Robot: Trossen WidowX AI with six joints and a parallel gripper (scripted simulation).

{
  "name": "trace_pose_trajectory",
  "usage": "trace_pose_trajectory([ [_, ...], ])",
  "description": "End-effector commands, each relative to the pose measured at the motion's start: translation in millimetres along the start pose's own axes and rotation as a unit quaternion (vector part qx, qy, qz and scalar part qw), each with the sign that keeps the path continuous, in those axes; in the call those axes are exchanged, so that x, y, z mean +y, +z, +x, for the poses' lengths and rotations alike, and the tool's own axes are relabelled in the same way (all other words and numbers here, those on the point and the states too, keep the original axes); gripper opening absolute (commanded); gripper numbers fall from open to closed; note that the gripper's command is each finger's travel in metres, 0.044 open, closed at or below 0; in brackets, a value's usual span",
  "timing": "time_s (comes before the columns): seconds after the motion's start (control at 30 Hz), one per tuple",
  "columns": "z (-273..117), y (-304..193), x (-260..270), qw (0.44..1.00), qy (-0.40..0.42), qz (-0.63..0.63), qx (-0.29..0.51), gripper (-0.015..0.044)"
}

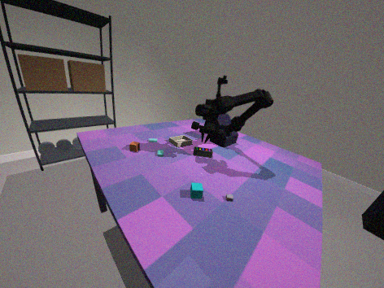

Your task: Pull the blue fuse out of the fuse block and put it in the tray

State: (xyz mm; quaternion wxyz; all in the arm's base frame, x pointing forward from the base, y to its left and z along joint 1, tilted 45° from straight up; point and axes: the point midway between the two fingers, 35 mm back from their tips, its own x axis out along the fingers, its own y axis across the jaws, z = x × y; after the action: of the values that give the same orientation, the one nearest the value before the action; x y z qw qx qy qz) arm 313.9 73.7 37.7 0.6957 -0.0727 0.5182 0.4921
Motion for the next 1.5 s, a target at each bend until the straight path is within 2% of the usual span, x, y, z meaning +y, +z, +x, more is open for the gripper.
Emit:
trace_pose_trajectory([
  [0.0, 14.1, -18.7, 11.7, 0.997, 0.068, -0.021, -0.019, 0.0071],
  [1.47, 45.4, -17.5, 11.9, 0.997, 0.069, -0.021, -0.02, 0.0071],
])
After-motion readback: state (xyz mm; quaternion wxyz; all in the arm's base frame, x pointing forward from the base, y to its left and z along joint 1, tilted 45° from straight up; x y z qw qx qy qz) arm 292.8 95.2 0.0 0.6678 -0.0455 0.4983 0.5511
